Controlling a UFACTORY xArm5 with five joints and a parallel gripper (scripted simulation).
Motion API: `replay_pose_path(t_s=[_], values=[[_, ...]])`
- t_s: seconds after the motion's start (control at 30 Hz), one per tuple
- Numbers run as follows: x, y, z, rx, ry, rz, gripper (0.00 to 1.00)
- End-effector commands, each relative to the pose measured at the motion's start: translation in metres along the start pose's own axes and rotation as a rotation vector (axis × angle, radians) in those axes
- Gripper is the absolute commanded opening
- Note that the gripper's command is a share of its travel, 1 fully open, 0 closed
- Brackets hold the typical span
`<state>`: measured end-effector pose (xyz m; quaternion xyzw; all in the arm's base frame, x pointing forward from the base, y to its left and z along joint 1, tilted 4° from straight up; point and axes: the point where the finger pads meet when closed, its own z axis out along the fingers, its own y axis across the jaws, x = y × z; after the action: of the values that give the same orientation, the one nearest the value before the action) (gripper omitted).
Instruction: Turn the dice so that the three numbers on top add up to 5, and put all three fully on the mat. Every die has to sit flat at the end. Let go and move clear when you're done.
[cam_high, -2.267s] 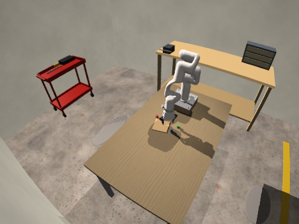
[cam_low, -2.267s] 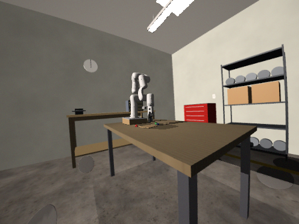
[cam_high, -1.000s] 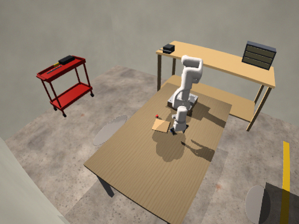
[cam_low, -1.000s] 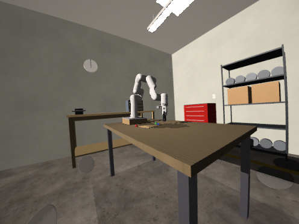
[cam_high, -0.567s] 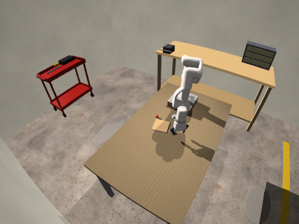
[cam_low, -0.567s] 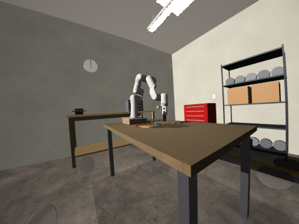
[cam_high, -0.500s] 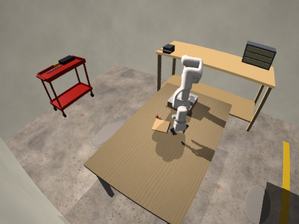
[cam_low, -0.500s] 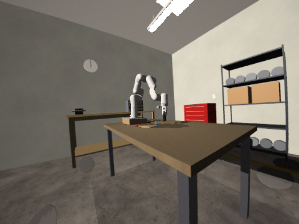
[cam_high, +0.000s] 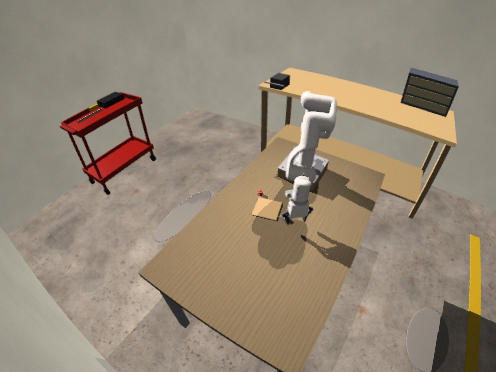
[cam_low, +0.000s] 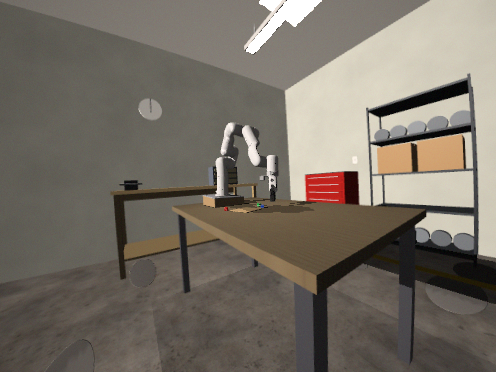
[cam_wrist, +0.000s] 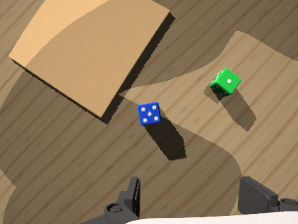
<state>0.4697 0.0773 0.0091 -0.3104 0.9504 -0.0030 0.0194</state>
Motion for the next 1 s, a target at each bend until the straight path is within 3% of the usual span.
replay_pose_path(t_s=[0.0, 0.17, 0.43, 0.67, 0.97], values=[[-0.001, 0.000, -0.001, 0.002, -0.003, 0.000, 1.00], [0.005, 0.014, -0.001, 0.001, -0.003, 0.000, 1.00], [0.024, 0.058, -0.001, -0.003, -0.003, 0.000, 1.00], [0.031, 0.074, 0.000, -0.004, -0.002, 0.000, 1.00], [0.032, 0.076, 0.000, -0.005, -0.002, 0.000, 1.00]])
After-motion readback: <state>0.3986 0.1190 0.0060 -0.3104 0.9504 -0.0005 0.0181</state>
